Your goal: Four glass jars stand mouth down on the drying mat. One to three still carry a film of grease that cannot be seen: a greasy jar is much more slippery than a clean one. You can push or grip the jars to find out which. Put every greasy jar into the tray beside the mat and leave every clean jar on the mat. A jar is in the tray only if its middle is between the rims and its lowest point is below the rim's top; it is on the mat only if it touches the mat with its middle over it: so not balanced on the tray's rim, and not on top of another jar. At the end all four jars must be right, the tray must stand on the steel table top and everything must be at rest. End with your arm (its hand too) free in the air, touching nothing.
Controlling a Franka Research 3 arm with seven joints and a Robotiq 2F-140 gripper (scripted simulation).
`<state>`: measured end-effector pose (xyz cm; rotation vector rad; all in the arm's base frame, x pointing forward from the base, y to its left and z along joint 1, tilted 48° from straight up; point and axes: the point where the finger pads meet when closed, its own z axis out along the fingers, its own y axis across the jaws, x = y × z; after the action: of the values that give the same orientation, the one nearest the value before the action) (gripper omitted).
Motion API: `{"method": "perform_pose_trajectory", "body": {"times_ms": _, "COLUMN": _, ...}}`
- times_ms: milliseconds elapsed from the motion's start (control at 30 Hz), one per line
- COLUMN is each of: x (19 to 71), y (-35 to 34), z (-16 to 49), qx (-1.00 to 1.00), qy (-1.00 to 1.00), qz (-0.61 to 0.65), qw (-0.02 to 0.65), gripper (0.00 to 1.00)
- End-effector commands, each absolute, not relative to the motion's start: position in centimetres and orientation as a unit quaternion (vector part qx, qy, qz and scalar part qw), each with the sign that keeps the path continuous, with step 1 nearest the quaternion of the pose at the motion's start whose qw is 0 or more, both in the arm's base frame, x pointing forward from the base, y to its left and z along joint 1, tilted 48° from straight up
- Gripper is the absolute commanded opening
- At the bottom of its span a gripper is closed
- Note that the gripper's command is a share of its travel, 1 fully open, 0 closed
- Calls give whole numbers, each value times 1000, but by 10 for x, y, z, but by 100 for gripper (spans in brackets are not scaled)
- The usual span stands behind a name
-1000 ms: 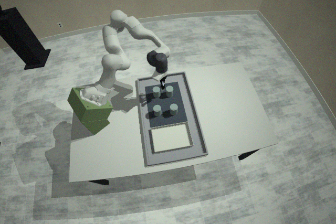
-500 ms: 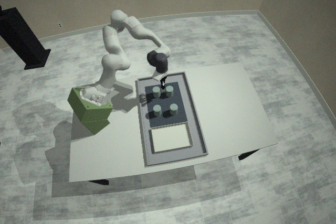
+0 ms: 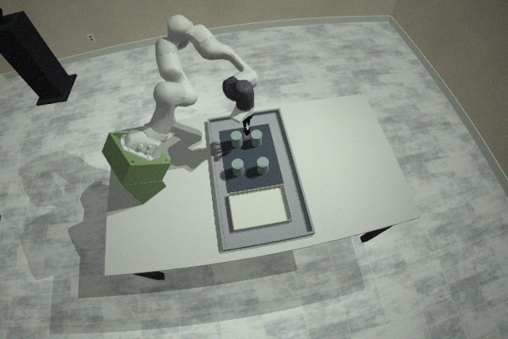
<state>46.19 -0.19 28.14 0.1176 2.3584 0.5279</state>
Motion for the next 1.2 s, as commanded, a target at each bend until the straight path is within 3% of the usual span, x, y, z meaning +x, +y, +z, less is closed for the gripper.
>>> {"method": "perform_pose_trajectory", "body": {"times_ms": 0, "x": 463, "y": -3, "z": 282, "qx": 45, "qy": 912, "qz": 202, "qw": 354, "gripper": 0}}
{"method": "perform_pose_trajectory", "body": {"times_ms": 1167, "x": 466, "y": -4, "z": 284, "qx": 45, "qy": 912, "qz": 202, "qw": 354, "gripper": 0}}
